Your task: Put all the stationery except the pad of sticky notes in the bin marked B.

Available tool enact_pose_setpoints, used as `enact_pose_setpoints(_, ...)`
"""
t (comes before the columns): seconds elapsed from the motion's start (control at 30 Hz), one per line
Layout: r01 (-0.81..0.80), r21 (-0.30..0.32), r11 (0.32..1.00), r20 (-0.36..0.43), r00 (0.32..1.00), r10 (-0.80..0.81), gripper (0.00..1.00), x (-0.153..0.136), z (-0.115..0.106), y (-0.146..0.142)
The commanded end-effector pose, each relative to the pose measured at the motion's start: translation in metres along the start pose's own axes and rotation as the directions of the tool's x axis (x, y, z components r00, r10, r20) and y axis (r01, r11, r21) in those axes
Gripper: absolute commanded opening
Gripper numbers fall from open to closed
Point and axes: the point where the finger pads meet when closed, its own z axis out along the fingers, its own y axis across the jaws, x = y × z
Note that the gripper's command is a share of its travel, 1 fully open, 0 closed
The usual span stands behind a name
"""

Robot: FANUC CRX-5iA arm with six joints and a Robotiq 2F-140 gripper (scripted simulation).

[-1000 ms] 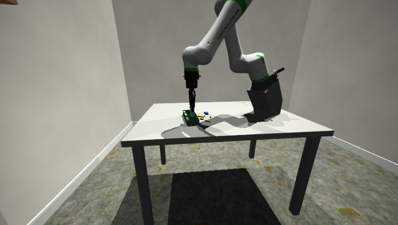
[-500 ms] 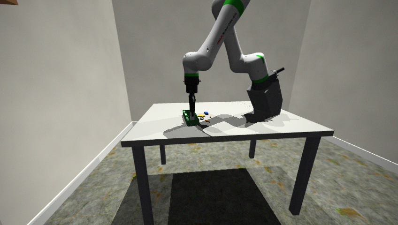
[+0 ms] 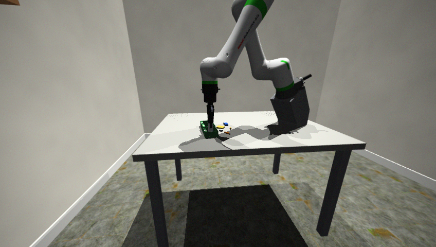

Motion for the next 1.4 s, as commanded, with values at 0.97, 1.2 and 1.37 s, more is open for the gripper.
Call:
enact_pose_setpoints(0.97, 0.000, 0.000, 1.000, 0.000, 1.000, 0.000, 0.05, 0.000, 0.000, 0.000)
enact_pose_setpoints(1.2, 0.000, 0.000, 1.000, 0.000, 1.000, 0.000, 0.05, 0.000, -0.009, 0.000)
enact_pose_setpoints(1.37, 0.000, 0.000, 1.000, 0.000, 1.000, 0.000, 0.05, 0.000, -0.013, 0.000)
